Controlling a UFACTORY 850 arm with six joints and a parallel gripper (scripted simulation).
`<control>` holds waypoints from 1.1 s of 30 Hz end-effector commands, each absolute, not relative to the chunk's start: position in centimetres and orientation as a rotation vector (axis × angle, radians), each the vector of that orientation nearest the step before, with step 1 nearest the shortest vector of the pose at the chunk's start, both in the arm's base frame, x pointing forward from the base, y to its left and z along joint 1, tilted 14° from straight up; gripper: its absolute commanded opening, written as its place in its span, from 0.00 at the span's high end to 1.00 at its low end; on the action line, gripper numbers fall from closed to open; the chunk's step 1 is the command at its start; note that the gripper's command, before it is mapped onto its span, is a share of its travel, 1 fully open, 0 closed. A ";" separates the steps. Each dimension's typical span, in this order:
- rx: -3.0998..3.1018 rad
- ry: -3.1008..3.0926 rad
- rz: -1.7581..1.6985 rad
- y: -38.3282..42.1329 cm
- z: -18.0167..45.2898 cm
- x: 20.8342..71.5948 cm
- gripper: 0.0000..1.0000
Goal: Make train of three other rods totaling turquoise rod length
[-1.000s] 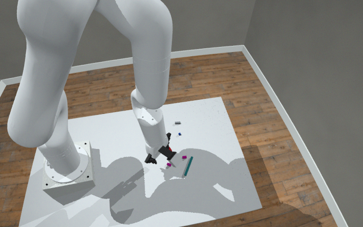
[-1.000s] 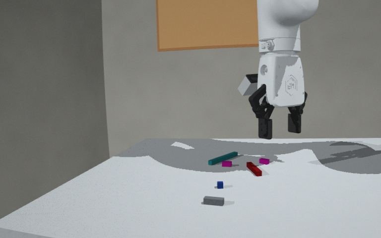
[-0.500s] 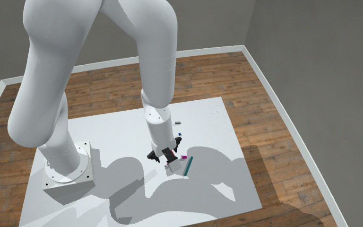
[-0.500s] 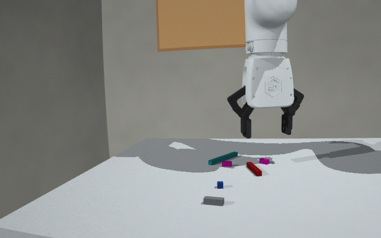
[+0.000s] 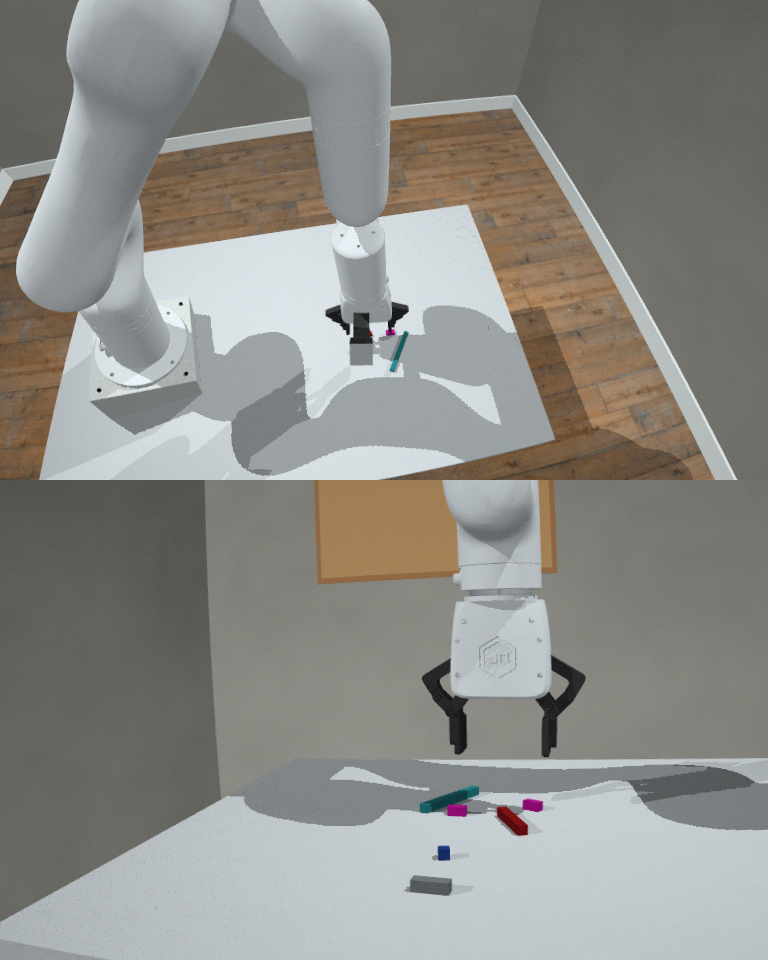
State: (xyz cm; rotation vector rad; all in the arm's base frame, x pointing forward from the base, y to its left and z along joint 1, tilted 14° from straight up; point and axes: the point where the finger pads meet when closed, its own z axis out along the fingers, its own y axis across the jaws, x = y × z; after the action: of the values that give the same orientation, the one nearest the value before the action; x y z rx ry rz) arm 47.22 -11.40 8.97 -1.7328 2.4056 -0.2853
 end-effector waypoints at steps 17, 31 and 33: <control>-0.736 2.824 -0.158 -12.2 10.3 51.9 0.00; -0.038 2.896 -0.039 -12.2 11.3 55.1 0.00; 0.065 2.893 -0.018 -12.1 11.4 55.6 0.00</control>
State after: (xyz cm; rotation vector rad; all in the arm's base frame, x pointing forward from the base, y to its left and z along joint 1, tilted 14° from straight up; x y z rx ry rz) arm 54.68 -12.18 11.09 -0.1247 2.8700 -0.0258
